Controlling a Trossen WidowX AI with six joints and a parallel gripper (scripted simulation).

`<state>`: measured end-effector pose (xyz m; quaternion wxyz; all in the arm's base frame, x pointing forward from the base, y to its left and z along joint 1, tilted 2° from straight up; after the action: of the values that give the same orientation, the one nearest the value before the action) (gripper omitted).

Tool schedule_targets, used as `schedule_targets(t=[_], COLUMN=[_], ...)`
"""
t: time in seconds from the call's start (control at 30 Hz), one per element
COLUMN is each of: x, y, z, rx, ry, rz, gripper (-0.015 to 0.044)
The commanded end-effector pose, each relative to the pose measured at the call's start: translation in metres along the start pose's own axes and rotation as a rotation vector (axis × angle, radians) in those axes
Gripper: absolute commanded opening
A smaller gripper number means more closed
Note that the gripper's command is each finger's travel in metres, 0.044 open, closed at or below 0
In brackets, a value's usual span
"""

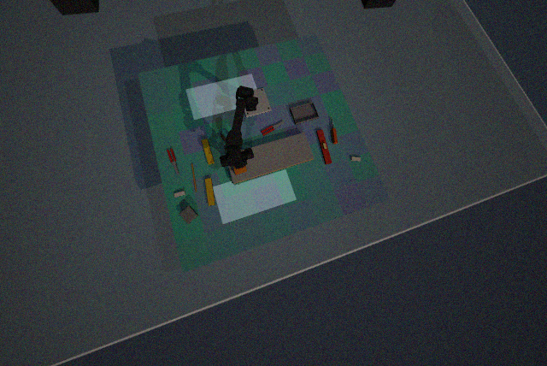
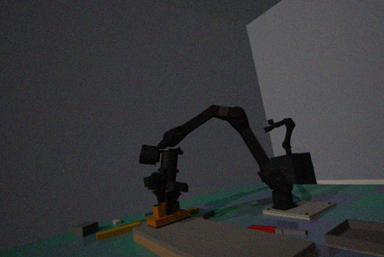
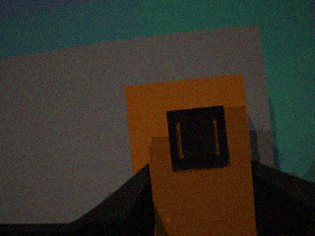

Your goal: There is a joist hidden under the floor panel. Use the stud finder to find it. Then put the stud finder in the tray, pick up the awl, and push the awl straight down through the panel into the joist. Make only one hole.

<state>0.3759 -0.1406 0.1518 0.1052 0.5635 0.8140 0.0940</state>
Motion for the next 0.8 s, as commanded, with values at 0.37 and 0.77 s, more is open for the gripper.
schedule_targets(t=[0.37,0.77], x=[0.024,0.068], y=[0.004,0.014], z=[0.005,0.005], rx=[-0.001,-0.002], ry=[-0.002,0.003], rz=[0.005,0.006], gripper=[0.0,0.0])
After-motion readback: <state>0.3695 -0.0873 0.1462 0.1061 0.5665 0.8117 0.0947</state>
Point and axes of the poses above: the point midway between the two fingers, 35 mm back from their tips, its own z axis out along the fingers, its own x axis across the jaws, y = z × x, the point moved 6 cm from there along -z, back along the fingers, and after that the axes turned 12 degrees about -z, right-handed, at the moved point
